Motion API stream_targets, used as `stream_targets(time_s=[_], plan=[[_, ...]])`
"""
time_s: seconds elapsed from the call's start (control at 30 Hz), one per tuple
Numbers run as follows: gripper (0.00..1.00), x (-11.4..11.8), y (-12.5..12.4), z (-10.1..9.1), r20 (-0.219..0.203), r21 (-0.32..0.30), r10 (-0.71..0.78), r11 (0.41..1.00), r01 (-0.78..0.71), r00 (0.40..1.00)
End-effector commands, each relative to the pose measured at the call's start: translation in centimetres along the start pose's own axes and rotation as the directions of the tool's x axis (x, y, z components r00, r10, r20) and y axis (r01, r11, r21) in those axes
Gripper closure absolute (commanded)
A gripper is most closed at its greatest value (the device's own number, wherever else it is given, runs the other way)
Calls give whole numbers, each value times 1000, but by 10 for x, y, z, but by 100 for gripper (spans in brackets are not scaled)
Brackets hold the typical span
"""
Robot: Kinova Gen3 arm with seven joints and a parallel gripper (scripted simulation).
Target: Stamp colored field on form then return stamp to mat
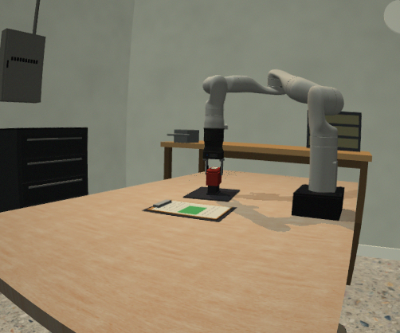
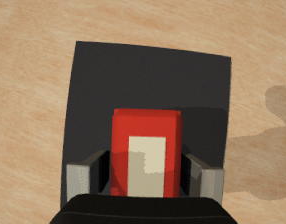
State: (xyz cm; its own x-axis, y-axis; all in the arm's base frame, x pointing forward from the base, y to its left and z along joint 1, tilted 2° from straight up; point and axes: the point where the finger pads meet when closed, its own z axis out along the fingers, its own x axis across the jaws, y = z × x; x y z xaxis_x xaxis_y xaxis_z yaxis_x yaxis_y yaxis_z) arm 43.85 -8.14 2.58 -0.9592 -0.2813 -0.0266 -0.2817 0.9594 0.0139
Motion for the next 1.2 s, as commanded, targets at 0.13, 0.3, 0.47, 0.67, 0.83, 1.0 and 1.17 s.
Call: stream_targets(time_s=[0.13, 0.3, 0.47, 0.67, 0.83, 1.0, 1.17], plan=[[0, -2, 2, 3, 8, -2, 1, 1000, -1, 1000], [0, -2, 2, 4, 8, -2, 1, 1000, -1, 1000], [0, -2, 2, 5, 8, -2, 1, 1000, -1, 1000], [0, -2, 2, 6, 8, -2, 1, 1000, -1, 1000], [0, -2, 2, 7, 8, -2, 1, 1000, -1, 1000], [0, -2, 2, 8, 8, -2, 1, 1000, -1, 1000], [0, -2, 2, 9, 8, -2, 1, 1000, -1, 1000]])
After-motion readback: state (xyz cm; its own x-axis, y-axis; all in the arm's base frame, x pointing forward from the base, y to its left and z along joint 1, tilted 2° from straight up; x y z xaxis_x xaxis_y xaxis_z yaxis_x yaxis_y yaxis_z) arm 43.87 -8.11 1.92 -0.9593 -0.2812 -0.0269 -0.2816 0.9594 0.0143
